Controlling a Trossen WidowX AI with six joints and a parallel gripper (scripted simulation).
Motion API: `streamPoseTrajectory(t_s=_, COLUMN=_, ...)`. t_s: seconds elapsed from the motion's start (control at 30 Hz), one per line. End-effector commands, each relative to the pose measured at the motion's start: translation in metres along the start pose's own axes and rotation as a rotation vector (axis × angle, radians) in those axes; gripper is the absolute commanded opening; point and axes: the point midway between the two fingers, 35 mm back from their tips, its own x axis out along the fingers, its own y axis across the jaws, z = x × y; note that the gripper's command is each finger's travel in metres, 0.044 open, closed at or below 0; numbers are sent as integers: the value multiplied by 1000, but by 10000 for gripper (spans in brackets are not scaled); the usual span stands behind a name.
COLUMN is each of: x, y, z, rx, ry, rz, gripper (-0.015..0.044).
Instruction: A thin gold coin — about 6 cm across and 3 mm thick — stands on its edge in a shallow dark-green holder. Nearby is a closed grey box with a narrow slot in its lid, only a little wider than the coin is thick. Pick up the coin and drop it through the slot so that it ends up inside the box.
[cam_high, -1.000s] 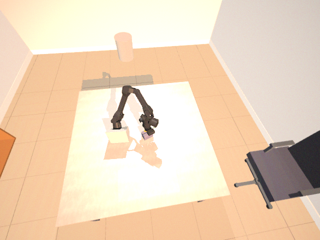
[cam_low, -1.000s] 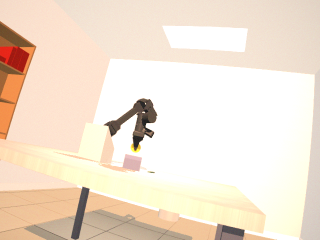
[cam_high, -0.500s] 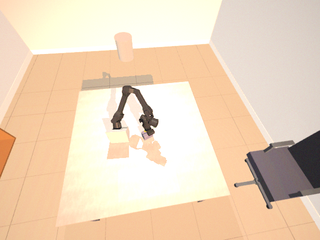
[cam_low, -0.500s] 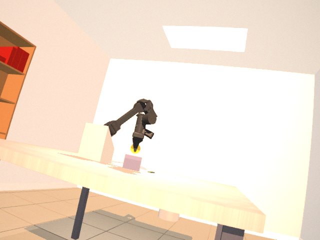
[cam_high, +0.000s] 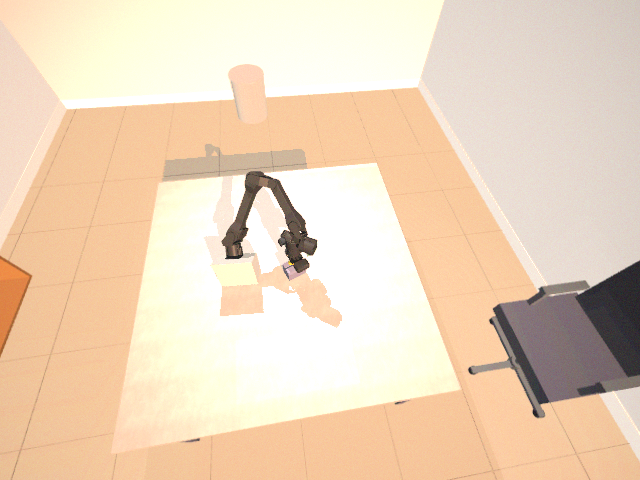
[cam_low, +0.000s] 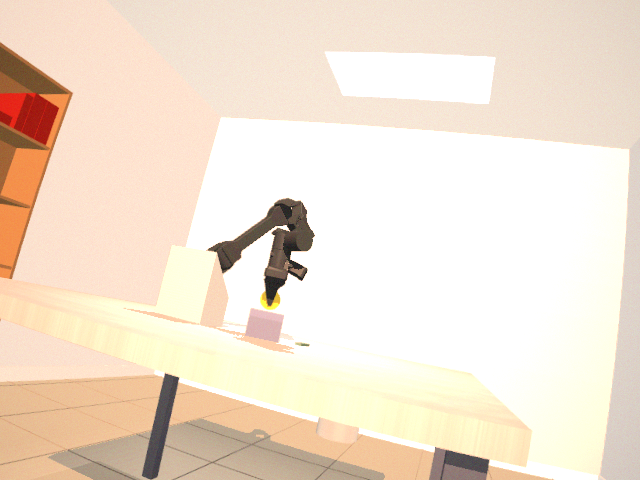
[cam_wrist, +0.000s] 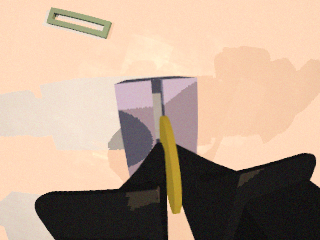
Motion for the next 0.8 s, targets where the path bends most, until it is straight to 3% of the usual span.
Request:
streamPoseTrajectory(t_s=0.0, x=3, y=1, z=0, rx=5, ry=-2, rz=4, gripper=0)
streamPoseTrajectory(t_s=0.17, x=5, y=1, z=0, rx=5, ry=-2, rz=4, gripper=0)
streamPoseTrajectory(t_s=0.37, x=3, y=0, z=0, rx=0, ry=0, rz=0, gripper=157)
streamPoseTrajectory(t_s=0.67, x=3, y=0, z=0, rx=0, ry=0, rz=0, gripper=161)
streamPoseTrajectory(t_s=0.77, x=-6, y=0, z=0, rx=0, ry=0, rz=-1, gripper=239)
